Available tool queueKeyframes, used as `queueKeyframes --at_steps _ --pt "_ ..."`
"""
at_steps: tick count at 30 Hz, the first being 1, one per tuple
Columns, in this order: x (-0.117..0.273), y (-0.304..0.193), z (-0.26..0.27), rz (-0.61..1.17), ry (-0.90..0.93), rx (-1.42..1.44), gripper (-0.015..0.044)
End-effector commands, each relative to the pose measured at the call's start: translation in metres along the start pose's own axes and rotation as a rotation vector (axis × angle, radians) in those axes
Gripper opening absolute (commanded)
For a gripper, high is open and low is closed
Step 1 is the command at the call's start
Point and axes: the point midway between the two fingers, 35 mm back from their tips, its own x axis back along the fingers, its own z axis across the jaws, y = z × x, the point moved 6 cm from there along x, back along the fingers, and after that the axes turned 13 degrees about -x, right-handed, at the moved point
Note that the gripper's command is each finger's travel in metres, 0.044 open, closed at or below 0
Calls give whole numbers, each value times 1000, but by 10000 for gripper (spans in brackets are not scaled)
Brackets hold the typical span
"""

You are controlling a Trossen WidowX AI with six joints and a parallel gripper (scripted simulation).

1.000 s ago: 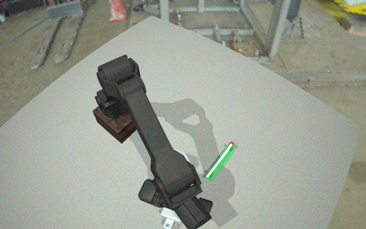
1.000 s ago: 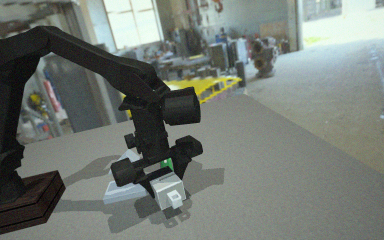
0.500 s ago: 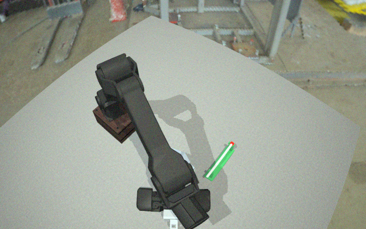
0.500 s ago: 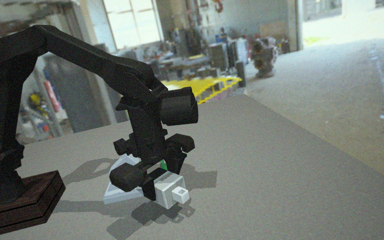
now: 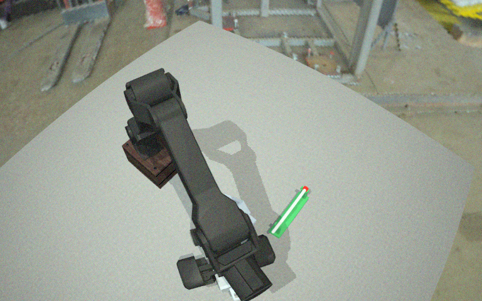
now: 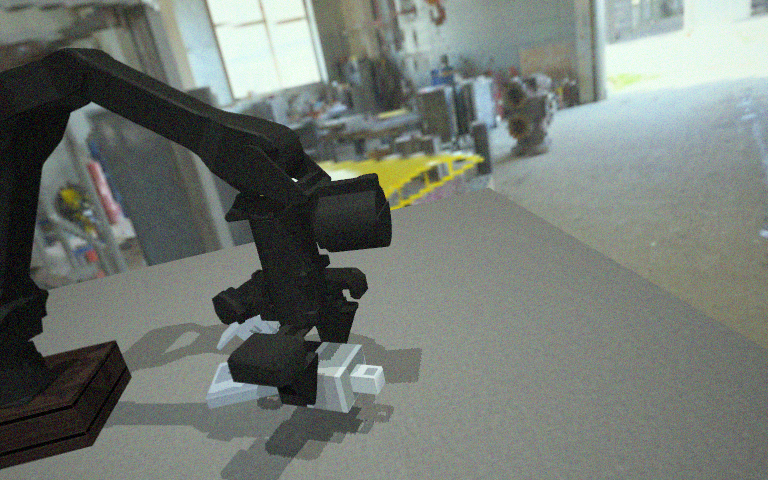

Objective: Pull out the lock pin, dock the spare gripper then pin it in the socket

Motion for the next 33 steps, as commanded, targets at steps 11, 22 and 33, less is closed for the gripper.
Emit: queueKeyframes --at_steps 11,22,33 --pt "-4 1 2 13 1 131 0" --pt "-30 2 3 12 0 162 0" --pt "-44 1 3 12 0 162 0"
